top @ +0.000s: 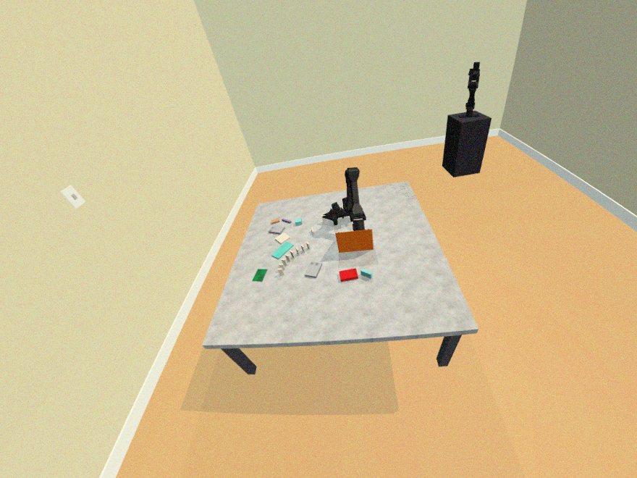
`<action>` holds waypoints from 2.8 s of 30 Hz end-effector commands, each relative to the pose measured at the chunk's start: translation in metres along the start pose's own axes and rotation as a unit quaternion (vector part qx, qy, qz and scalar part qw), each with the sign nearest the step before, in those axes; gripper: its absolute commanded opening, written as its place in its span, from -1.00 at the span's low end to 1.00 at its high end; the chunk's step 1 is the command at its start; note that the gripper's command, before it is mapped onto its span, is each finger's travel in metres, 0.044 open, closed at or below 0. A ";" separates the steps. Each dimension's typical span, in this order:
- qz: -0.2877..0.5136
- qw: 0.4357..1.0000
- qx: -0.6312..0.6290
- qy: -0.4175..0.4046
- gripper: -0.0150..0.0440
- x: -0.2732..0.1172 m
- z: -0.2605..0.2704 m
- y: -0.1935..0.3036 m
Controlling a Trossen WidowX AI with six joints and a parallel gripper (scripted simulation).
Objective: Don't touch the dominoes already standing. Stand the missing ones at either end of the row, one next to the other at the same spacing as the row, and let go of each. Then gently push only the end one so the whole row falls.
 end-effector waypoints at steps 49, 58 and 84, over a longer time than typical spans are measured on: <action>0.176 0.890 0.412 0.084 1.00 0.093 -0.017 -0.075; 0.338 0.680 0.576 0.303 1.00 0.119 0.007 -0.110; 0.368 0.503 0.510 0.593 1.00 0.086 0.032 -0.140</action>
Point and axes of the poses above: the point midway between the two fingers, 35 mm back from their tips, its own x axis out along the fingers, its own z axis across the jaws, y = z × x, the point moved 6 cm from there along -x, back along the fingers, and after that the axes turned 13 degrees about x, right-handed, at the moved point
